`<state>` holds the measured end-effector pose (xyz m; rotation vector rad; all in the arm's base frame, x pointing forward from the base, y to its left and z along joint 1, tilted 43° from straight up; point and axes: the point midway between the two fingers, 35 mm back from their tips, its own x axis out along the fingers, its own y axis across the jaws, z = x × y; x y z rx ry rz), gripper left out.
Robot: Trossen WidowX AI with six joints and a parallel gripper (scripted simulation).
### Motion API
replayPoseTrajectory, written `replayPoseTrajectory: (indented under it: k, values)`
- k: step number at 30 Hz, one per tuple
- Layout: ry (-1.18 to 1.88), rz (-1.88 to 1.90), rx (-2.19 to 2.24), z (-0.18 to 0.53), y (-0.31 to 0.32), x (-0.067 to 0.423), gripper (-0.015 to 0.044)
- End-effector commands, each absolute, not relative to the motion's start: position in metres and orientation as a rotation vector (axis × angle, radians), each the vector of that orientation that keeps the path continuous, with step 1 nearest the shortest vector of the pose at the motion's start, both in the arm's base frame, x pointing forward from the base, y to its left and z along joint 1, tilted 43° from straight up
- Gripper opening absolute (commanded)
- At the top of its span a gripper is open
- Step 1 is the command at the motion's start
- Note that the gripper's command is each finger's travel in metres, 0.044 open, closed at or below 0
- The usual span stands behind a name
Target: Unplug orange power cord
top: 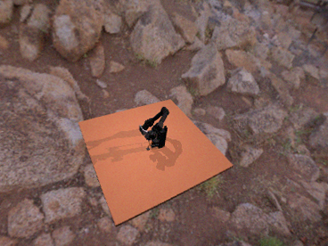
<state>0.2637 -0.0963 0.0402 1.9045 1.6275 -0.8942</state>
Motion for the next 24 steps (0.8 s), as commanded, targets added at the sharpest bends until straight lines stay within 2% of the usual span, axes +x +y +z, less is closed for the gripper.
replayPoseTrajectory:
  k: [1, 5, 24]
  values:
    - [1.627, -0.895, 1.905, 0.041, -0.097, 0.264, 0.0022]
    - [1.627, -0.895, 1.905, 0.04, -0.097, 0.264, 0.0]
    - [1.623, -0.898, 1.906, 0.023, -0.118, 0.261, 0.0]
